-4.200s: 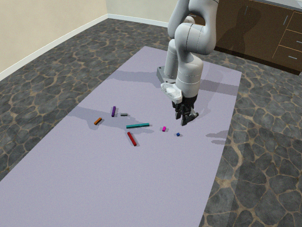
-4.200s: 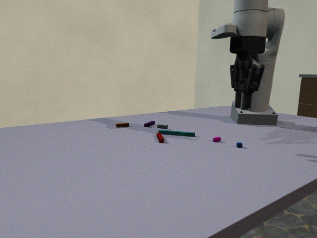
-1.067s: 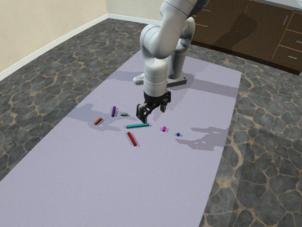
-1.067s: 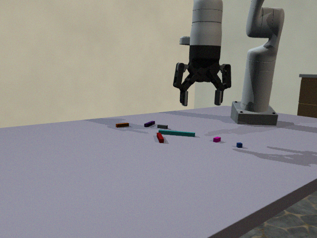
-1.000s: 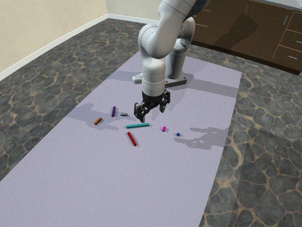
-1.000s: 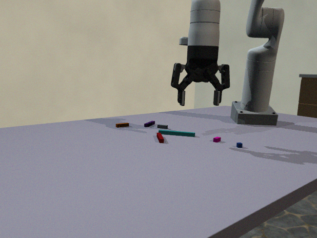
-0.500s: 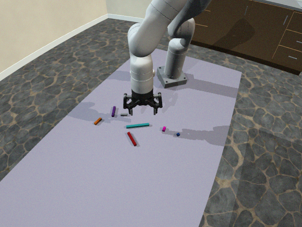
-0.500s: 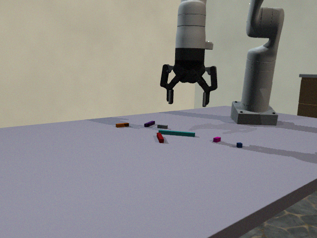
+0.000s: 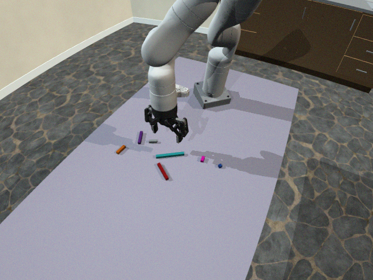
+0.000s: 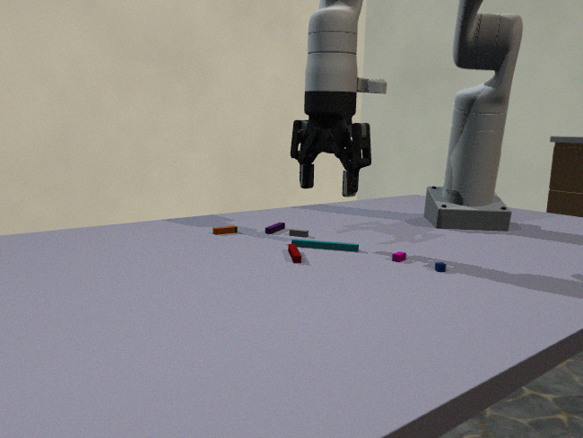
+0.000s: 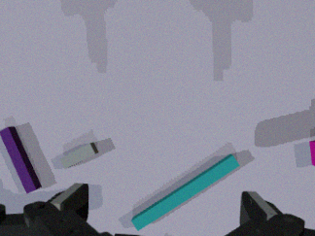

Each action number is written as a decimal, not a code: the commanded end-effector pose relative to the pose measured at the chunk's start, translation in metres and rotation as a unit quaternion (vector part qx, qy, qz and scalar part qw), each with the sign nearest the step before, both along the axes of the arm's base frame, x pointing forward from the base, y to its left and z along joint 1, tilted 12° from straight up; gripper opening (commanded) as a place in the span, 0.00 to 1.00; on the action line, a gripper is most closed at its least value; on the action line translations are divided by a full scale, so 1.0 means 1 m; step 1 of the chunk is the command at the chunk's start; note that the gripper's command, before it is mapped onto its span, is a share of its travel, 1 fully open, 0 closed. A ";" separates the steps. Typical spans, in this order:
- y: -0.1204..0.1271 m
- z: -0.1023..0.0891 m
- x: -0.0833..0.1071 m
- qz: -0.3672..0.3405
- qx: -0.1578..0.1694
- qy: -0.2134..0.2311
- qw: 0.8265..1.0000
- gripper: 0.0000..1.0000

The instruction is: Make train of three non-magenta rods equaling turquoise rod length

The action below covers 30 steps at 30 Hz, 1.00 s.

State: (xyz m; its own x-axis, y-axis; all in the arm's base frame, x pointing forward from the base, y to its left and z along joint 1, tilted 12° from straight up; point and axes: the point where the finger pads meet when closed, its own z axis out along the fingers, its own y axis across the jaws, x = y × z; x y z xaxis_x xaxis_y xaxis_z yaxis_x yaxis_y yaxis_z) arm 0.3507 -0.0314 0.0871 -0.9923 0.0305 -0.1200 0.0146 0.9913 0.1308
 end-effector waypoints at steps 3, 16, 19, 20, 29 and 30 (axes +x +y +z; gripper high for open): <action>-0.017 -0.005 -0.003 -0.083 0.008 0.014 0.996 1.00; -0.041 -0.009 -0.007 -0.258 0.036 0.033 0.965 1.00; -0.047 -0.010 -0.008 -0.297 0.043 0.037 0.953 1.00; -0.049 -0.010 -0.008 -0.309 0.045 0.038 0.949 1.00; -0.059 -0.011 -0.010 -0.383 0.058 0.046 0.921 1.00; -0.060 -0.012 -0.010 -0.392 0.060 0.047 0.917 1.00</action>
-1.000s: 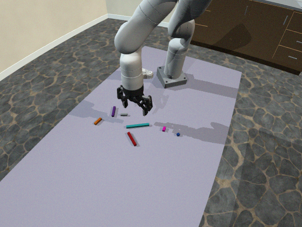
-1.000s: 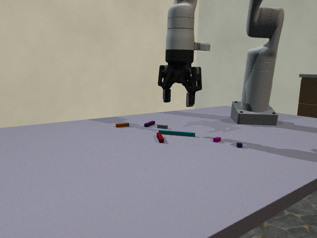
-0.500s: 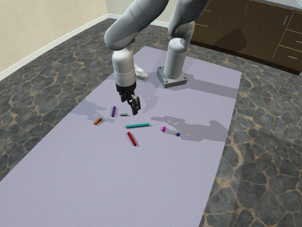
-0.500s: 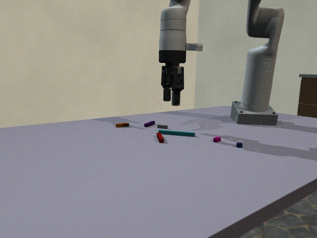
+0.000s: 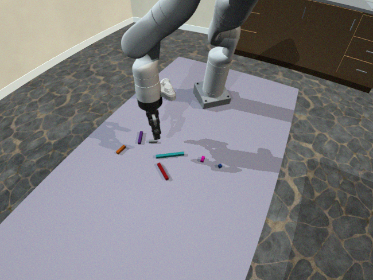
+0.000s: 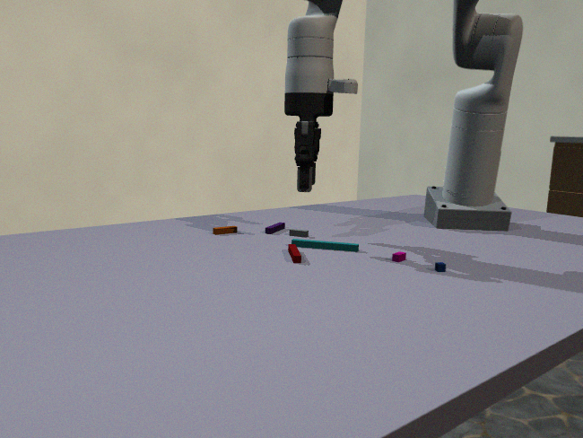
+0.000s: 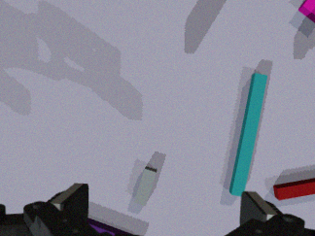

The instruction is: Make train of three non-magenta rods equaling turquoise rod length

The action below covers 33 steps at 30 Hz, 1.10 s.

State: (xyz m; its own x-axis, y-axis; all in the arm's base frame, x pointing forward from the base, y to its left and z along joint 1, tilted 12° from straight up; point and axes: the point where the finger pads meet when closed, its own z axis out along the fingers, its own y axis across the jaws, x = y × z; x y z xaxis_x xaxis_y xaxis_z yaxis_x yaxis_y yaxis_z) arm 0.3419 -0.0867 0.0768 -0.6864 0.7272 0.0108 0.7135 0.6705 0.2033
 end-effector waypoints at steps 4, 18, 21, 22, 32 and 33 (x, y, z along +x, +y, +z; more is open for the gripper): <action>-0.009 -0.002 -0.003 -0.048 0.007 0.006 0.999 1.00; -0.018 -0.002 -0.004 -0.112 0.018 0.012 0.993 1.00; -0.019 -0.003 -0.004 -0.120 0.020 0.013 0.992 1.00; -0.019 -0.003 -0.005 -0.122 0.020 0.013 0.992 1.00; -0.020 -0.003 -0.005 -0.131 0.022 0.014 0.991 1.00; -0.020 -0.003 -0.005 -0.131 0.022 0.014 0.991 1.00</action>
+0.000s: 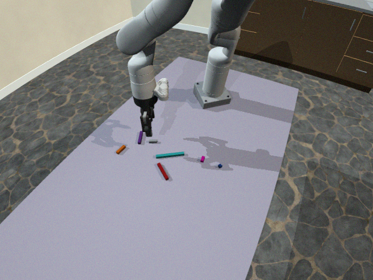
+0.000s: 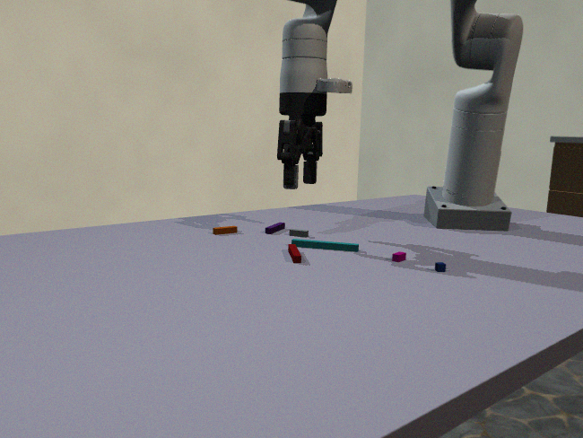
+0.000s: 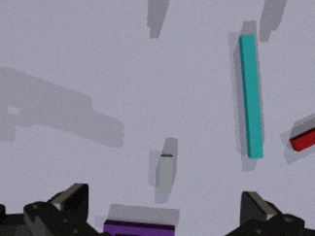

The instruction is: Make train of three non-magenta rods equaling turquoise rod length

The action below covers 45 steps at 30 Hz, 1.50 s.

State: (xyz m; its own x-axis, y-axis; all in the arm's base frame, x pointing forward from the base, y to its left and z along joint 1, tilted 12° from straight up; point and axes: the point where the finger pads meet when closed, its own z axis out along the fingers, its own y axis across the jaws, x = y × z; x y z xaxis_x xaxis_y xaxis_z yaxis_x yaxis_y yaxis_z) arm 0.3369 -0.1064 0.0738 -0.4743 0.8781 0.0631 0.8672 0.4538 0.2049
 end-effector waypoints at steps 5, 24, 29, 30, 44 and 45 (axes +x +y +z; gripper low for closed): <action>-0.001 0.000 0.000 -0.001 0.000 0.000 1.000 0.24; -0.001 0.000 0.000 -0.001 0.000 0.000 1.000 0.24; -0.001 0.000 0.000 -0.001 0.000 0.000 1.000 0.24; -0.001 0.000 0.000 -0.001 0.000 0.000 1.000 0.24; 0.000 0.000 0.000 -0.001 0.000 0.000 1.000 0.24; 0.000 0.000 0.000 -0.001 0.000 0.000 1.000 0.24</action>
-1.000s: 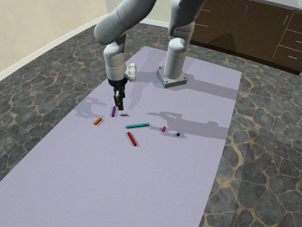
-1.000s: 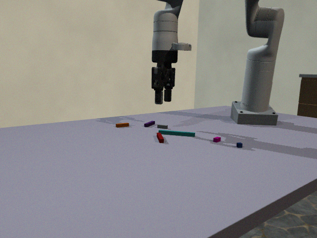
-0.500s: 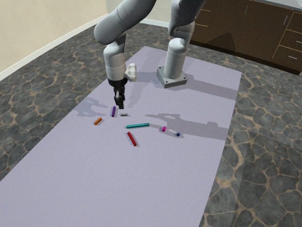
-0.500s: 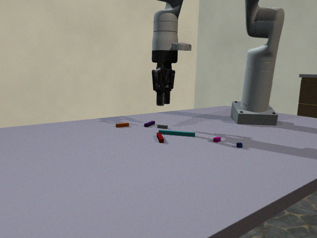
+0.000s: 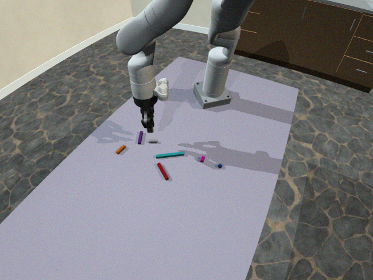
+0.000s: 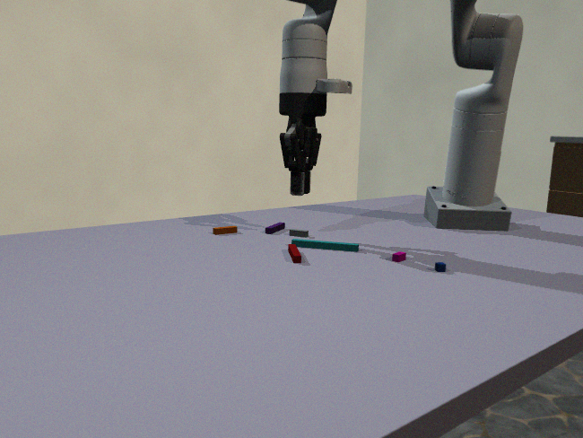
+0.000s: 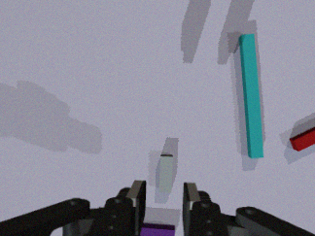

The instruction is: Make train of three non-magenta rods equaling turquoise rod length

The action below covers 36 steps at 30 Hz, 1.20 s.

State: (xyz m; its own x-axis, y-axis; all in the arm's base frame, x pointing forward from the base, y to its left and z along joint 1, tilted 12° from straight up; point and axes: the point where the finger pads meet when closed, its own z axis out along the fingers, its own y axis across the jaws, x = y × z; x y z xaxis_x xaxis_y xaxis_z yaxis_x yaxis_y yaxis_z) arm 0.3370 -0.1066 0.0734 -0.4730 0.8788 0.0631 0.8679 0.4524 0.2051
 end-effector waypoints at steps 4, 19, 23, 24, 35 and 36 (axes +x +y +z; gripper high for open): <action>0.000 -0.001 0.000 0.000 0.000 0.000 1.000 0.24; 0.002 -0.015 0.002 0.000 0.000 0.000 1.000 0.24; 0.002 -0.018 0.003 0.000 0.000 0.000 1.000 0.24; 0.003 -0.020 0.003 0.000 0.000 0.000 1.000 0.24; 0.005 -0.037 0.006 0.000 0.000 0.000 1.000 0.24; 0.005 -0.038 0.006 0.000 0.000 0.000 1.000 0.24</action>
State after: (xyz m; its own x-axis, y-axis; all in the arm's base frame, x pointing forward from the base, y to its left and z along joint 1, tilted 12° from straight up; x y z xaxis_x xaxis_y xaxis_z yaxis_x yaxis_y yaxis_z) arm 0.3451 -0.0999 0.0392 -0.4764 0.8772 0.0602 0.8647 0.4550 0.2127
